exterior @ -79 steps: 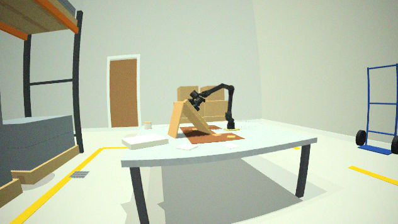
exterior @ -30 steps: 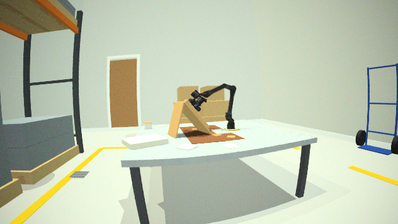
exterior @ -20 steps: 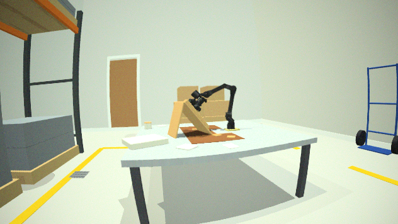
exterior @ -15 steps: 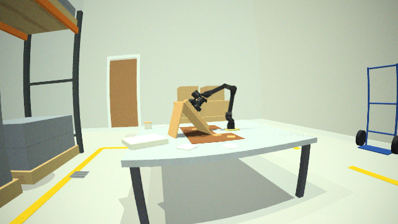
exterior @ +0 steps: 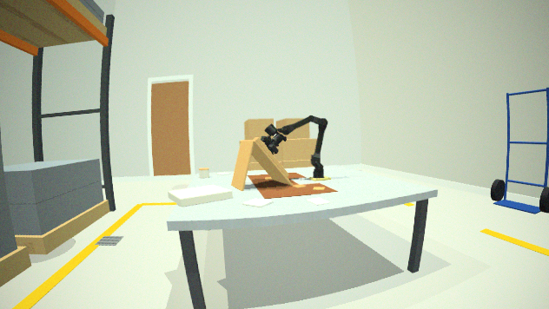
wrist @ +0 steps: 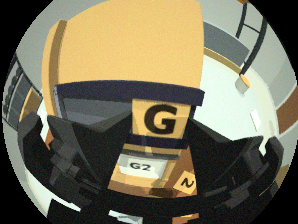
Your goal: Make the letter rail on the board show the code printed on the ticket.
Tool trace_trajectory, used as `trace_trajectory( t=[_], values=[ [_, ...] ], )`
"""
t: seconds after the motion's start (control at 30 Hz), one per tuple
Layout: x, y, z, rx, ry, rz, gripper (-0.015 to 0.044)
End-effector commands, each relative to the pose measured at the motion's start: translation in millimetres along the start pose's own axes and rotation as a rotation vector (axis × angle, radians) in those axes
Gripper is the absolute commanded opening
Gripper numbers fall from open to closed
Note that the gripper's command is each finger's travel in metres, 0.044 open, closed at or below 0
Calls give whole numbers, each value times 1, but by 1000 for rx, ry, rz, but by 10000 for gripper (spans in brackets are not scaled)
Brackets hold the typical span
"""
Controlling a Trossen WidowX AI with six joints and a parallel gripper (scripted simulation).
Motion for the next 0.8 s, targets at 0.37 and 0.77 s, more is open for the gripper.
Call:
trace_trajectory(
  t=[0.37,0.77],
  values=[
    [9,-4,2,-6,7,-1,0],
    [17,-5,2,-6,6,-2,0]
  ],
)
Point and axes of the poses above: the point midway between the two fingers, 35 mm back from their tips, its own z axis back along the fingers, its own x axis across the jaws, y = z × x, the point moved 6 cm from there along z, back along the fingers, and after that the axes turned 10 degrees about z, right-handed, at the moved point
